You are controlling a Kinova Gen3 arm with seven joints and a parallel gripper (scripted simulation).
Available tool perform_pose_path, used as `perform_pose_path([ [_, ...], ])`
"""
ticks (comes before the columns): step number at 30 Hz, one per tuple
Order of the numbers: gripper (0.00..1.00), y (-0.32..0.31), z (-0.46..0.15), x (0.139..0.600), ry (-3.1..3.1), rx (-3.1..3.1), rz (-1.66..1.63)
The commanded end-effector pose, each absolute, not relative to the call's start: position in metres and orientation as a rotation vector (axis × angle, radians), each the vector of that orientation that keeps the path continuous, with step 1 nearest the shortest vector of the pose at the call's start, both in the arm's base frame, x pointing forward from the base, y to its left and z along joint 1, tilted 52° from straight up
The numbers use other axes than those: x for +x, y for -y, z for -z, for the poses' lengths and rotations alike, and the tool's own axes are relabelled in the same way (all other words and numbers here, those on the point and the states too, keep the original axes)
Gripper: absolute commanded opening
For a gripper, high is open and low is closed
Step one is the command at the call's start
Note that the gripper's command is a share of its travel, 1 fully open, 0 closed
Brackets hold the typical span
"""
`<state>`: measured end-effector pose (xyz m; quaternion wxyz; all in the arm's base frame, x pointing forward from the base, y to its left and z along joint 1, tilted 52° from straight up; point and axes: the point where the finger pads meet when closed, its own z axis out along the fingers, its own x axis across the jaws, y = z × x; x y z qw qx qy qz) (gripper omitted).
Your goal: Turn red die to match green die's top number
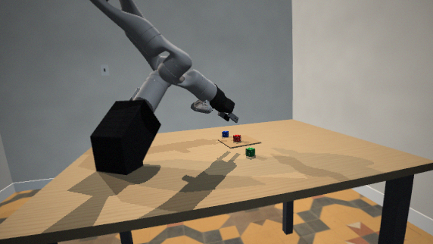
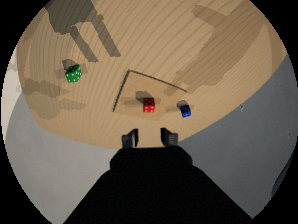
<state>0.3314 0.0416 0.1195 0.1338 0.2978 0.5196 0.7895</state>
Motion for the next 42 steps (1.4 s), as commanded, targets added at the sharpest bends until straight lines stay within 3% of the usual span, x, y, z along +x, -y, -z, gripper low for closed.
perform_pose_path([
  [1,0.79,-0.039,-0.115,0.329,-1.576,0.867,-2.264],
  [21,0.79,-0.016,-0.128,0.335,-2.279,1.027,-1.885],
  [42,0.79,-0.042,-0.178,0.352,-2.614,1.050,-1.409],
])
